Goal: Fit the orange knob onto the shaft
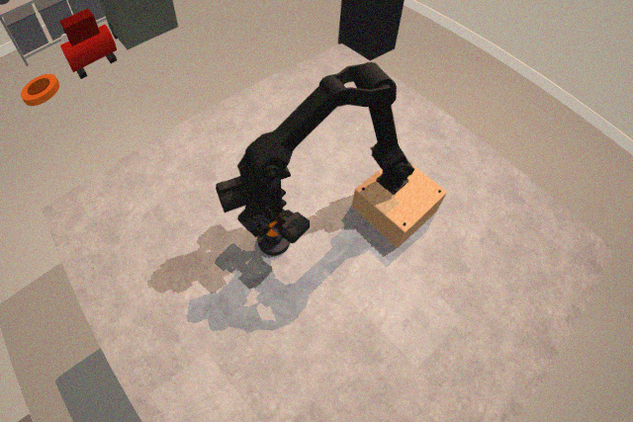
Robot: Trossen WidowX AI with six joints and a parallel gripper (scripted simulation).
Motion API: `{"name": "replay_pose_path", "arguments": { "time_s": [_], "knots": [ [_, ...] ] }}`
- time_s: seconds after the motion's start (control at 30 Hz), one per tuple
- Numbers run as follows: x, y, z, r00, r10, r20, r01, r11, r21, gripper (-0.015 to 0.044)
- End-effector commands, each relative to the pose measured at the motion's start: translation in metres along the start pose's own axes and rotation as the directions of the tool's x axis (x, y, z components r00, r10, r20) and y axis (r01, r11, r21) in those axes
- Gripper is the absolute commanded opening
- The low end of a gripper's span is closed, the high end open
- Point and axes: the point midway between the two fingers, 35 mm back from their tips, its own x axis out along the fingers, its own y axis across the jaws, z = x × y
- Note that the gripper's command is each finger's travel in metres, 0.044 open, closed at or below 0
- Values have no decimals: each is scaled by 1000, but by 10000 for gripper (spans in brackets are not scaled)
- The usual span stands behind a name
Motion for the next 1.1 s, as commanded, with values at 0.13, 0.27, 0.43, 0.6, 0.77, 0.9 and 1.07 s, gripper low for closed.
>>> {"name": "replay_pose_path", "arguments": {
  "time_s": [0.13,0.27,0.43,0.6,0.77,0.9,1.07],
  "knots": [
    [1,0,0,1000,2,4,-2,985,-171,0],
    [2,0,0,1000,2,4,-2,985,-171,0],
    [3,0,1,1000,2,4,-2,985,-171,0],
    [3,0,1,1000,2,4,-2,985,-171,0],
    [-1,0,2,1000,2,4,-2,985,-171,0],
    [-2,0,2,1000,2,4,-1,980,-197,0],
    [-1,-1,2,1000,2,4,-1,932,-363,0]
  ]
}}
